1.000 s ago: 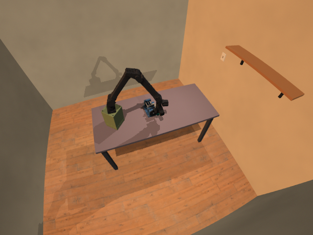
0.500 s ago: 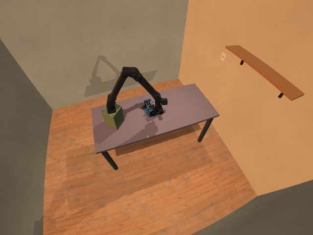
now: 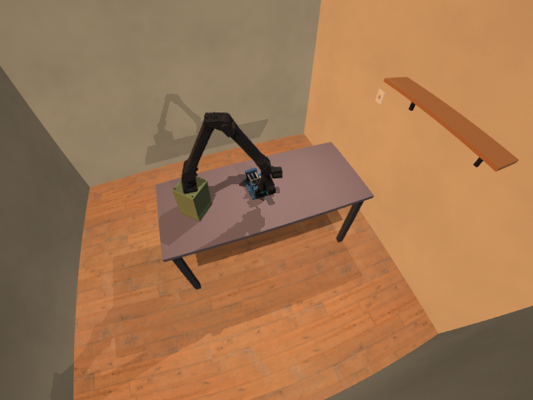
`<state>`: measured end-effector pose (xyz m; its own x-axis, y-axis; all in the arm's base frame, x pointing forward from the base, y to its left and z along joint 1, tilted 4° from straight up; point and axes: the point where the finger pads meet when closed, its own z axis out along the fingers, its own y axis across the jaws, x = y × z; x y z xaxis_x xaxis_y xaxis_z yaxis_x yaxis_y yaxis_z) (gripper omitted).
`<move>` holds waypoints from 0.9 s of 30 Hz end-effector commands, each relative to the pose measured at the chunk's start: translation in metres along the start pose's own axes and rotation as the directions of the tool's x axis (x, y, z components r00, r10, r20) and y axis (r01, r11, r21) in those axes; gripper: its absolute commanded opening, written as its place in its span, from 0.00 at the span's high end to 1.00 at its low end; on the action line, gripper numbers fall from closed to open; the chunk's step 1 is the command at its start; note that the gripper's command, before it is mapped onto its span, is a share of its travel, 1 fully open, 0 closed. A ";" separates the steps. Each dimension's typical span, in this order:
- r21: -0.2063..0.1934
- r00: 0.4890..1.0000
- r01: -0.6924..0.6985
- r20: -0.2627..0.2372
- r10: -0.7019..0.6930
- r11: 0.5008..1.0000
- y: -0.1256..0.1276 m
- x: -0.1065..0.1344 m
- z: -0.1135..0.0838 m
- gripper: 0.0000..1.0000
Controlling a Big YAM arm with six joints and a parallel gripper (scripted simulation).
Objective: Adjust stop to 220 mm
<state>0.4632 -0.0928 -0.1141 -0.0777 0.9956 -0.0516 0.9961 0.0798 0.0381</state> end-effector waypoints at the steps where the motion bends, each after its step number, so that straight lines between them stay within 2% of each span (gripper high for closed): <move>1: -0.049 1.000 0.001 0.013 0.000 0.999 0.003 -0.009 -0.026 0.94; 7: -0.044 1.000 0.012 0.011 -0.012 0.999 0.001 -0.004 -0.027 0.94; 10: -0.058 1.000 0.004 0.015 -0.004 0.998 0.001 -0.008 -0.025 0.94; 17: -0.055 1.000 0.001 0.019 0.001 0.998 -0.019 -0.011 -0.014 0.94; 19: -0.032 1.000 0.001 0.012 -0.001 0.999 -0.027 -0.009 -0.013 0.94; 27: -0.043 1.000 0.001 0.017 0.000 0.999 -0.026 -0.010 -0.012 0.94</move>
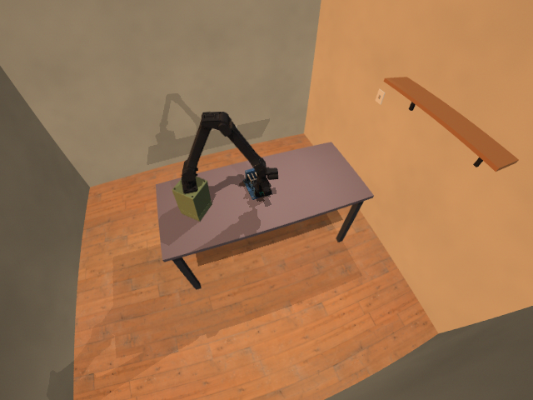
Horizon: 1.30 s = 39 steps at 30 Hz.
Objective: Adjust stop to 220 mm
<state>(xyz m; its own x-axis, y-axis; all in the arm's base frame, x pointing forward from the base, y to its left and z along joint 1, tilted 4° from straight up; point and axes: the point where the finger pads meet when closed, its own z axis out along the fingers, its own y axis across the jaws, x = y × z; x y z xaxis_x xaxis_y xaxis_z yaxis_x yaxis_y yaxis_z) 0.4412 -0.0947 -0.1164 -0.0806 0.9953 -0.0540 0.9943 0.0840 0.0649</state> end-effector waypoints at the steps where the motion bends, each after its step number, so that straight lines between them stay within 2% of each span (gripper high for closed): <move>1: -0.019 1.000 -0.002 0.015 0.003 1.000 -0.004 -0.010 -0.013 0.94; 4: -0.018 1.000 -0.002 0.015 0.003 1.000 -0.007 -0.010 -0.009 0.94; 8: 0.012 1.000 -0.001 0.007 0.001 1.000 -0.018 -0.007 0.006 0.94; 12: 0.022 1.000 -0.001 0.003 0.001 1.000 -0.022 -0.006 0.007 0.94; 24: 0.012 1.000 -0.001 0.007 0.001 1.000 -0.030 -0.007 0.017 0.94; 26: 0.028 1.000 -0.001 0.001 0.001 1.000 -0.036 -0.005 0.018 0.94; 31: 0.031 1.000 -0.001 0.000 0.001 1.000 -0.037 -0.005 0.018 0.94; 39: 0.012 1.000 -0.001 0.007 0.001 1.000 -0.034 -0.006 0.026 0.94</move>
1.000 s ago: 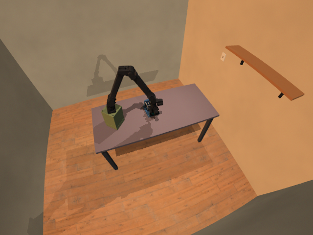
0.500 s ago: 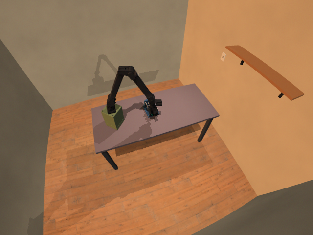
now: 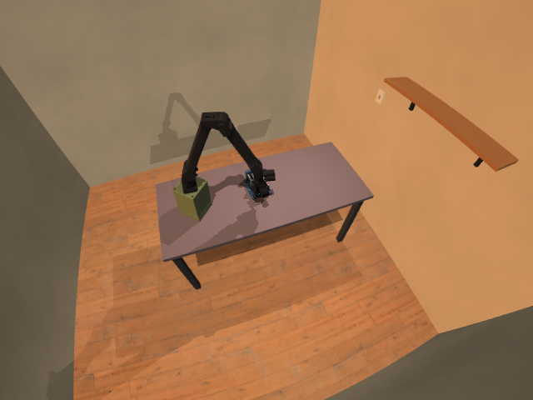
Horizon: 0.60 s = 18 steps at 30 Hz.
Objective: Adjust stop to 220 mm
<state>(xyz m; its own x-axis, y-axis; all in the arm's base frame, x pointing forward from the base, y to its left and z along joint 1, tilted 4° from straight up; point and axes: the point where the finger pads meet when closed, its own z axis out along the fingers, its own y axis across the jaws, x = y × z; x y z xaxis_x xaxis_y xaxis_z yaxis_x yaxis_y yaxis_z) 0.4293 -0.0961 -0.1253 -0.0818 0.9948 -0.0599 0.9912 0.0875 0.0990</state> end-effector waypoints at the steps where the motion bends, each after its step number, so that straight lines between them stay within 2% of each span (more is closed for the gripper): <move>1: 0.046 1.000 -0.003 0.001 0.003 0.999 -0.023 -0.006 0.018 0.94; 10: 0.056 1.000 -0.002 -0.002 0.003 0.998 -0.026 -0.005 0.021 0.94; 18: 0.047 1.000 -0.003 0.001 0.003 0.999 -0.024 -0.006 0.030 0.94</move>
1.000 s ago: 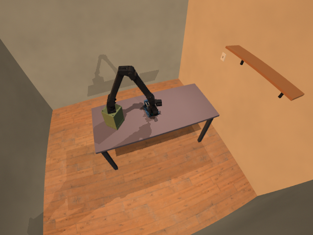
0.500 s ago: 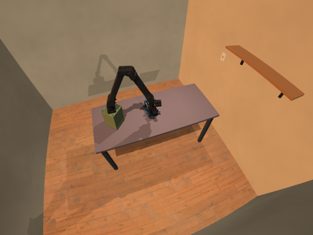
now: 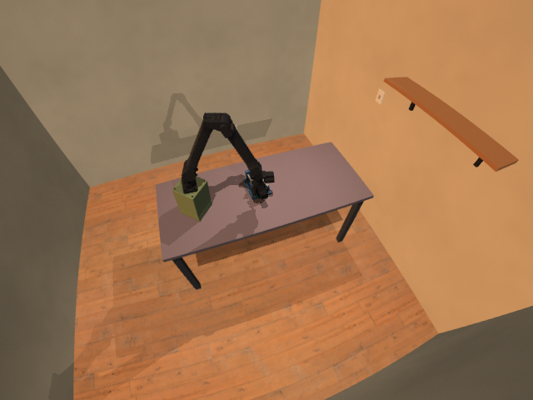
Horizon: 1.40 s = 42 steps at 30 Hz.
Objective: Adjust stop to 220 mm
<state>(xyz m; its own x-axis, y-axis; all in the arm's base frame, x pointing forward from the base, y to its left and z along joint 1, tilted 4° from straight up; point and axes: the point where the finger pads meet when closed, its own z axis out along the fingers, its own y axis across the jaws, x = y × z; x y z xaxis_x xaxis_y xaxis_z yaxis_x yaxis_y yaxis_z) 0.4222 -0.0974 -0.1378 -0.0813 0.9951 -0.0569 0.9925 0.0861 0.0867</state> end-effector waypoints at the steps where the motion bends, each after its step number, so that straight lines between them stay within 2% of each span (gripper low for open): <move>1: 0.034 1.000 -0.002 0.004 0.002 0.999 -0.016 -0.006 0.019 0.94; 9: 0.047 1.000 -0.002 0.000 0.002 0.999 -0.018 -0.005 0.021 0.94; 13: 0.006 1.000 -0.003 0.013 0.003 1.000 0.003 -0.012 0.024 0.94; 20: 0.008 1.000 -0.006 0.012 0.006 1.000 0.006 -0.012 0.038 0.94; 22: 0.033 1.000 -0.005 0.004 0.005 0.999 -0.009 -0.006 0.041 0.94; 25: 0.035 1.000 -0.005 0.004 0.005 0.999 -0.010 -0.006 0.041 0.94; 28: 0.021 1.000 -0.010 0.008 0.010 1.000 0.005 -0.011 0.039 0.94; 35: 0.026 1.000 -0.009 0.005 0.008 1.000 0.019 -0.003 0.047 0.94; 42: 0.023 1.000 -0.014 0.007 0.014 1.000 0.021 -0.008 0.048 0.94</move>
<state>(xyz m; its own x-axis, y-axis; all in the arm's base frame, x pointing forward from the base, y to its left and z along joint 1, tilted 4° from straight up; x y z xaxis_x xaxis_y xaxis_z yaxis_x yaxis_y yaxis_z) 0.4385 -0.0984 -0.1801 -0.0833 0.9952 -0.0505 0.9943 0.0863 0.0621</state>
